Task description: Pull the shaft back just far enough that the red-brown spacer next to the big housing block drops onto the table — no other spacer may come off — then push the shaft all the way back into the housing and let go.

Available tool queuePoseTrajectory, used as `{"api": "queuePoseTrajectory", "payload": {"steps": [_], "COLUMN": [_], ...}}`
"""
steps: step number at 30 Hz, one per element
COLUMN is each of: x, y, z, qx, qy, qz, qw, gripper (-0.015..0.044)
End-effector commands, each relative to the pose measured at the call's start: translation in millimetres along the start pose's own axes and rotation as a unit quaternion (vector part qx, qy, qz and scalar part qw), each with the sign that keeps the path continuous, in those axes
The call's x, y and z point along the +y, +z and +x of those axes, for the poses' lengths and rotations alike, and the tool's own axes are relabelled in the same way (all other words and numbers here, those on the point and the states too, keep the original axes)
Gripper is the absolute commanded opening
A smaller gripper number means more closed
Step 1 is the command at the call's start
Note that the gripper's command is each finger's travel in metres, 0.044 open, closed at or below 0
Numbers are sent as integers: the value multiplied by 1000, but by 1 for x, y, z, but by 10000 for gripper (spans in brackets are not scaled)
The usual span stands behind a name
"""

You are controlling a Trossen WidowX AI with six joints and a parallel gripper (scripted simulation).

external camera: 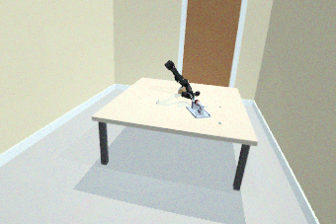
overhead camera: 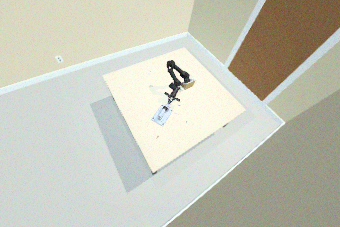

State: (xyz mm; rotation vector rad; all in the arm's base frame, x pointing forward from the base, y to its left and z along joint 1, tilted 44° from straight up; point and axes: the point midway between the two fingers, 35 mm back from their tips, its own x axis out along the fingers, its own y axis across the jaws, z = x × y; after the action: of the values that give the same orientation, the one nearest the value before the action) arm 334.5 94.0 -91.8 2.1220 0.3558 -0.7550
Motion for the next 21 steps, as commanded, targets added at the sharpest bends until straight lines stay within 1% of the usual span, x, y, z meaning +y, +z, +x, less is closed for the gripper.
{"api": "queuePoseTrajectory", "payload": {"steps": [1,21], "x": [0,0], "y": [1,2], "z": [-1,-2], "qx": [-1,-1], "qy": [1,1], "qz": [-2,-2], "qw": [1000,1000], "gripper": [0,0]}}
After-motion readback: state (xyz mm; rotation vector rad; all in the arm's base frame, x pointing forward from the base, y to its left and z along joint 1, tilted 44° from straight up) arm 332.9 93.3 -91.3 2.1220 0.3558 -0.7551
